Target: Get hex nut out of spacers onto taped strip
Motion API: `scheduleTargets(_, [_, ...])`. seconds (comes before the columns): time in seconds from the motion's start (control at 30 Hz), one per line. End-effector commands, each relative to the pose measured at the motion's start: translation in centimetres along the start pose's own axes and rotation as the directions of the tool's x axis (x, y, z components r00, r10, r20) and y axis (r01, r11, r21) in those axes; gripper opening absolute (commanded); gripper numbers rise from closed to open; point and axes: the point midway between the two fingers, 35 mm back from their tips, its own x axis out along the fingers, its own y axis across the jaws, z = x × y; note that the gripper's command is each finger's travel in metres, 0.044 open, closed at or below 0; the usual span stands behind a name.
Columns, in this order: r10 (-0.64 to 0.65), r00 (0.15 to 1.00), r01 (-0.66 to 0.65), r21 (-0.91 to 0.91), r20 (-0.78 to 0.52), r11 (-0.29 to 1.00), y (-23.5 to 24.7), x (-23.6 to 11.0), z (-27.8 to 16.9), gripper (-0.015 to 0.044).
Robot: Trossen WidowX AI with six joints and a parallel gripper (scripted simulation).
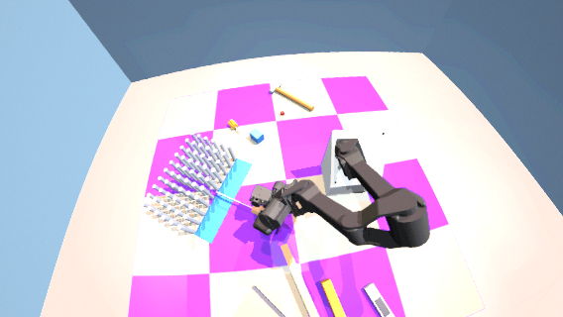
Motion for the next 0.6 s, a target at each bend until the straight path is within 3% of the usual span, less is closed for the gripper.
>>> scheduleTargets(0.0, [0.007,1.0,-0.007,-0.007,0.004,1.0,0.3,-0.3,0.3,0.0])
scheduleTargets(0.57, [0.003,1.0,-0.003,-0.002,0.004,1.0,0.2,-2.9,-3.1,0.0])
